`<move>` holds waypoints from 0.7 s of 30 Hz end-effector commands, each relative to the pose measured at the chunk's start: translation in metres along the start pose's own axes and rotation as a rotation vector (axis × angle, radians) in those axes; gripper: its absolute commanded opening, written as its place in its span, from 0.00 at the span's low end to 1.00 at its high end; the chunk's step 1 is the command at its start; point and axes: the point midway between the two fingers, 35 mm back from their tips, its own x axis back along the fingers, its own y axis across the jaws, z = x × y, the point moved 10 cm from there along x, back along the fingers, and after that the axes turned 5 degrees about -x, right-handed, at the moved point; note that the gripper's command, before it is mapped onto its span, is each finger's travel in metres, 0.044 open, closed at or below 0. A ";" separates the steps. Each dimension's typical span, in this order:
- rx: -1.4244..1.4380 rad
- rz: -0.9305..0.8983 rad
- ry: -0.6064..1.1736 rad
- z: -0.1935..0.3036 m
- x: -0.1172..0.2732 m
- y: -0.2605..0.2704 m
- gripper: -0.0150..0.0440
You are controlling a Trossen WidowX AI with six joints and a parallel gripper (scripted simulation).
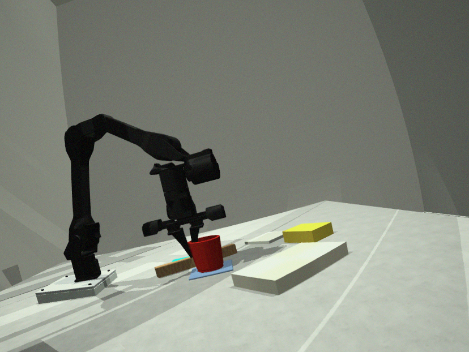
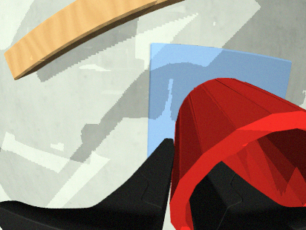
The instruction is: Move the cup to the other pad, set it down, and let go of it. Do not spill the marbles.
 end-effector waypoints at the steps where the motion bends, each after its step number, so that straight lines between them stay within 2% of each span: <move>1: 0.000 0.000 0.000 0.000 0.000 0.000 0.25; 21: 0.000 -0.005 0.003 -0.001 0.051 0.001 0.25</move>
